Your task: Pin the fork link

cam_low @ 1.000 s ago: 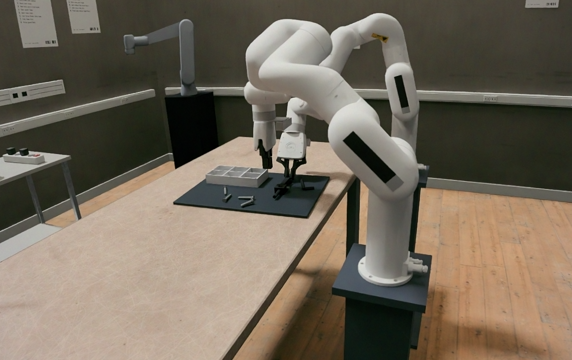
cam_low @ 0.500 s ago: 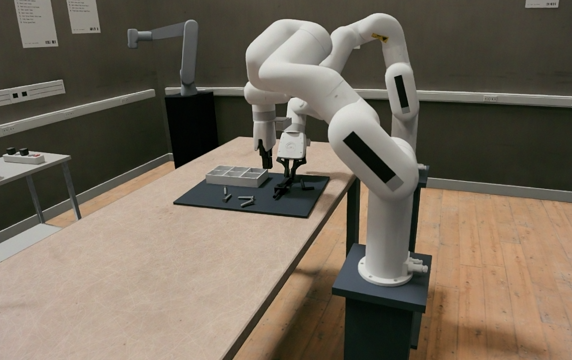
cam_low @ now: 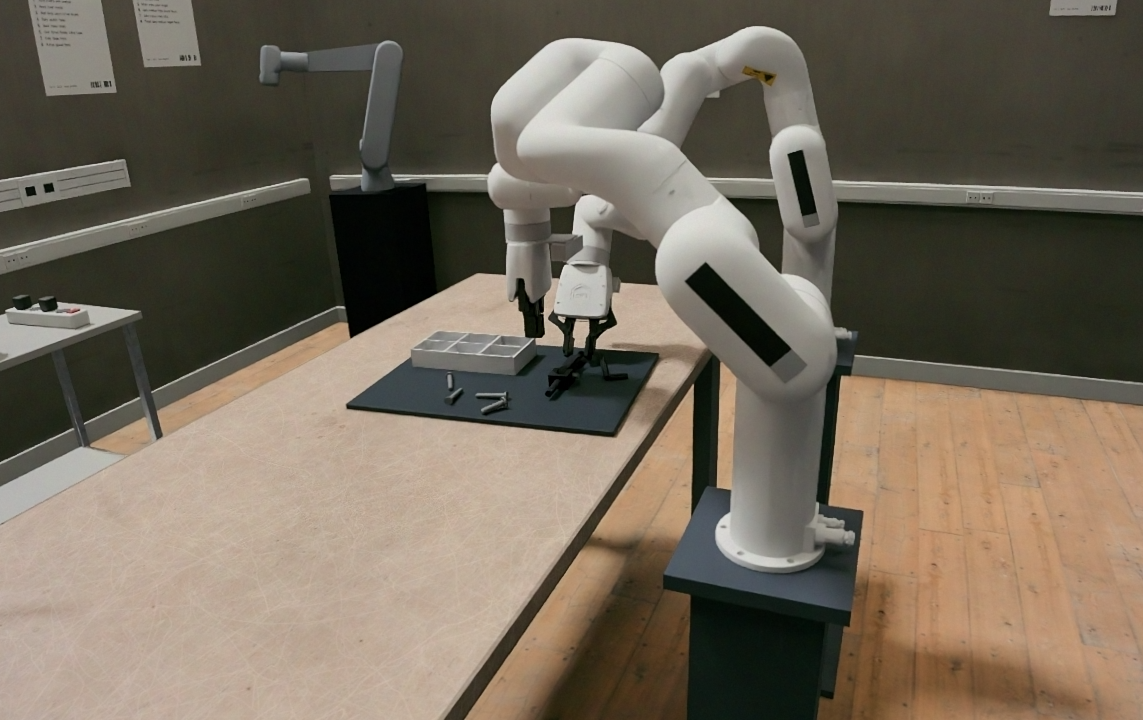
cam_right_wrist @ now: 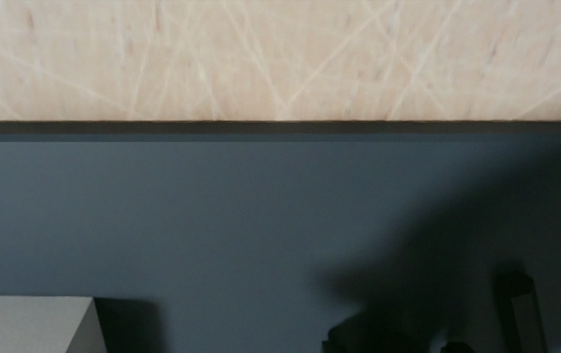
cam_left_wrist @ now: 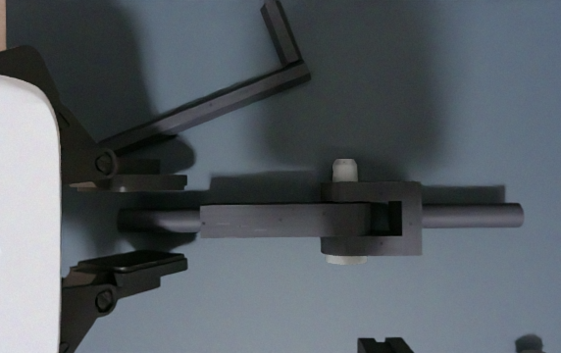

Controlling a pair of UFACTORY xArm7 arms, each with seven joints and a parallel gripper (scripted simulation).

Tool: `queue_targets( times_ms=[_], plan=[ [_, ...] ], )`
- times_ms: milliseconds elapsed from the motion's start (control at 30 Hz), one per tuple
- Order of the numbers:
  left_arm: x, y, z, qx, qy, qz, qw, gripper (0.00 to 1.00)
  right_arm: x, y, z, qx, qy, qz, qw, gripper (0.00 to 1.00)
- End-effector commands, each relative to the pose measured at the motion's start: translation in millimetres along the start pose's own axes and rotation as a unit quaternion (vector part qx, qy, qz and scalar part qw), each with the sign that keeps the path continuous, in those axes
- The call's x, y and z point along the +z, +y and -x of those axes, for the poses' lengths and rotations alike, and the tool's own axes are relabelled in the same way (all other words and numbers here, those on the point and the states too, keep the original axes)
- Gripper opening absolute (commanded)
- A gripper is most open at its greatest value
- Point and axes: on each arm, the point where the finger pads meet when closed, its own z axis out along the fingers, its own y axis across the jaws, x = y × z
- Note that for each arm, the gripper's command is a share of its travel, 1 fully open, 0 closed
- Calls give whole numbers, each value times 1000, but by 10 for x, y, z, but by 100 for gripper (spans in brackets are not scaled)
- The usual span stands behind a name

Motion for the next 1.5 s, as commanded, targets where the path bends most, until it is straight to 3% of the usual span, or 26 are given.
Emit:
queue_targets(
  times_ms=[0,1133,1467],
  plan=[
    [-19,-10,6,0,-1,-1,1000,0,-7,-11,9,-1,0,-1,1000,35],
    [-19,-10,6,0,-1,-1,1000,0,-25,-11,19,-1,0,-1,1000,35],
    [-19,-10,6,0,-1,-1,1000,0,-110,-11,68,-1,0,-1,1000,35]
  ],
)
